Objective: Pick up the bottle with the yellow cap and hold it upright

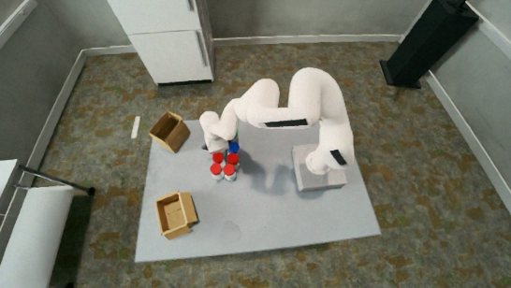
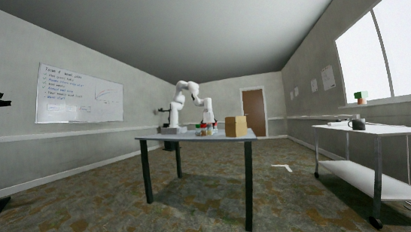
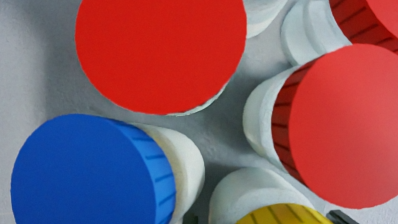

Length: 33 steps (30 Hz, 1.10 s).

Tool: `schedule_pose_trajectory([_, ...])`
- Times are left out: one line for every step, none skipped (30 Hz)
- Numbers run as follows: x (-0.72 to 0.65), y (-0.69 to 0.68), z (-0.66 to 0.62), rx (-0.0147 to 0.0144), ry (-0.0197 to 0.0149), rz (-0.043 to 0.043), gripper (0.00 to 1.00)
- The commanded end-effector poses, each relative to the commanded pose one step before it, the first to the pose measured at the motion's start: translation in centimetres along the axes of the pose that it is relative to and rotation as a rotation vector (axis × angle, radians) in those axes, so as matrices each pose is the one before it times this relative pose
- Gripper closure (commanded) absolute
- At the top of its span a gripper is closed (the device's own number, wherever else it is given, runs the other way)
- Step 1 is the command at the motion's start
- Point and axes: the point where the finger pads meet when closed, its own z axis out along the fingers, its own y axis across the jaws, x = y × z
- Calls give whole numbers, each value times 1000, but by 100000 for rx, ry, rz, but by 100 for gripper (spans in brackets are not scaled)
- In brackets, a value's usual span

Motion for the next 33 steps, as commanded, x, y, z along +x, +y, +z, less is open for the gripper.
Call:
schedule_pose_trajectory([112,144,-160,-392,-248,56,21])
schedule_pose_trajectory([0,0,0,0,0,0,21])
schedule_pose_trajectory([0,0,0,0,0,0,21])
schedule_pose_trajectory([-80,-7,4,29,33,-44,21])
schedule_pose_trajectory([47,5,-1,-15,-10,6,21])
schedule_pose_trajectory([47,5,-1,-15,-10,6,21])
schedule_pose_trajectory([47,5,-1,-15,-10,6,21])
schedule_pose_trajectory([47,5,-1,-15,-10,6,21])
schedule_pose_trajectory([47,5,-1,-15,-10,6,21])
schedule_pose_trajectory([47,5,-1,-15,-10,6,21])
schedule_pose_trajectory([47,5,-1,-15,-10,6,21])
schedule_pose_trajectory([47,5,-1,-15,-10,6,21])
schedule_pose_trajectory([47,5,-1,-15,-10,6,21])
schedule_pose_trajectory([0,0,0,0,0,0,21])
schedule_pose_trajectory([0,0,0,0,0,0,21])
schedule_pose_trajectory([0,0,0,0,0,0,21])
schedule_pose_trajectory([0,0,0,0,0,0,21])
schedule_pose_trajectory([0,0,0,0,0,0,21])
schedule_pose_trajectory([0,0,0,0,0,0,21])
schedule_pose_trajectory([0,0,0,0,0,0,21])
schedule_pose_trajectory([-55,26,-278,-57,-29,-19,21])
schedule_pose_trajectory([4,-5,-247,15,9,0,21])
schedule_pose_trajectory([4,-5,-247,15,9,0,21])
schedule_pose_trajectory([4,-5,-247,15,9,0,21])
schedule_pose_trajectory([4,-5,-247,15,9,0,21])
schedule_pose_trajectory([4,-5,-247,15,9,0,21])
schedule_pose_trajectory([4,-5,-247,15,9,0,21])
schedule_pose_trajectory([4,-5,-247,15,9,0,21])
schedule_pose_trajectory([4,-5,-247,15,9,0,21])
schedule_pose_trajectory([4,-5,-247,15,9,0,21])
schedule_pose_trajectory([0,0,0,0,0,0,21])
schedule_pose_trajectory([0,0,0,0,0,0,21])
schedule_pose_trajectory([0,0,0,0,0,0,21])
